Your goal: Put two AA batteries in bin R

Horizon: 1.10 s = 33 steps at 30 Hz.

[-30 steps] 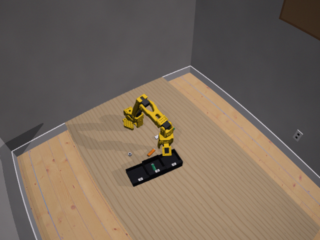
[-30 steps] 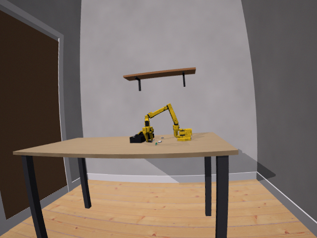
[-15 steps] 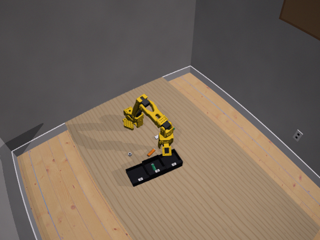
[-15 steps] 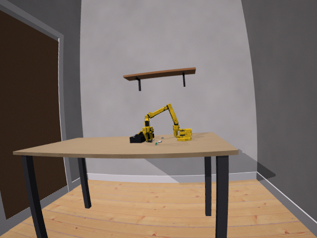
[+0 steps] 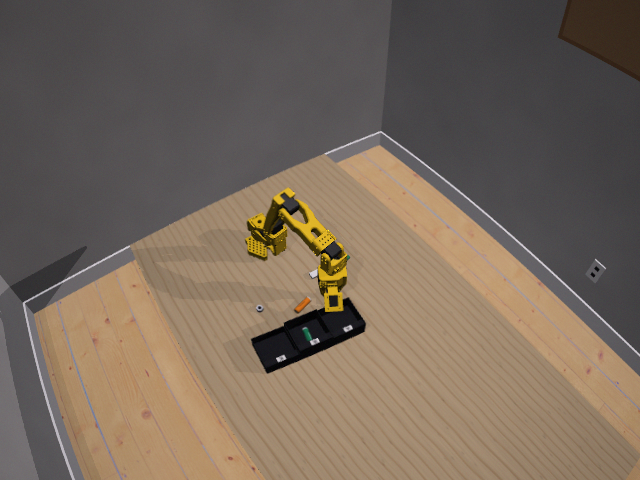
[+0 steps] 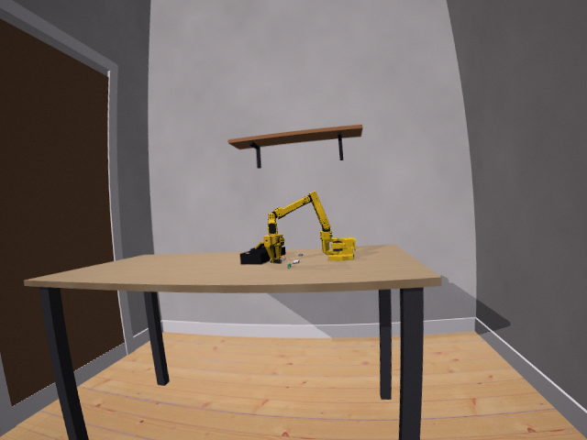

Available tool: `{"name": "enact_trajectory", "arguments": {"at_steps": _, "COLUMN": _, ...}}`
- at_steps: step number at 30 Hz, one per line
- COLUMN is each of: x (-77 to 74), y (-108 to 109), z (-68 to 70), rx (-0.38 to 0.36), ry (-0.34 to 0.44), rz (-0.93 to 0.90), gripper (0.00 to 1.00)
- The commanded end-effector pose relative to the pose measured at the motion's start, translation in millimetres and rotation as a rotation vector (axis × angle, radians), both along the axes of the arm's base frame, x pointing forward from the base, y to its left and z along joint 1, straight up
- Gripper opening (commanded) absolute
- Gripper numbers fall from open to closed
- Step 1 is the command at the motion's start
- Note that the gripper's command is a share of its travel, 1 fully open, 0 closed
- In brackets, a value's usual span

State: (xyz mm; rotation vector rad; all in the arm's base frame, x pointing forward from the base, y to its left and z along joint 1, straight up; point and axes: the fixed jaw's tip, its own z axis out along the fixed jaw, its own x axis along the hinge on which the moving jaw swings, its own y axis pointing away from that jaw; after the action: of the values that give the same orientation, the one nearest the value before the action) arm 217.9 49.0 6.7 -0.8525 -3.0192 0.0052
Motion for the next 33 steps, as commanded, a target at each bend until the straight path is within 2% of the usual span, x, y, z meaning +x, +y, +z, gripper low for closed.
{"name": "enact_trajectory", "arguments": {"at_steps": 1, "x": 2.8, "y": 2.3, "z": 3.8, "rx": 0.006, "ry": -0.026, "rz": 0.000, "gripper": 0.06}}
{"name": "enact_trajectory", "arguments": {"at_steps": 14, "x": 2.8, "y": 2.3, "z": 3.8, "rx": 0.006, "ry": -0.026, "rz": 0.000, "gripper": 0.00}}
{"name": "enact_trajectory", "arguments": {"at_steps": 33, "x": 2.8, "y": 2.3, "z": 3.8, "rx": 0.006, "ry": -0.026, "rz": 0.000, "gripper": 0.00}}
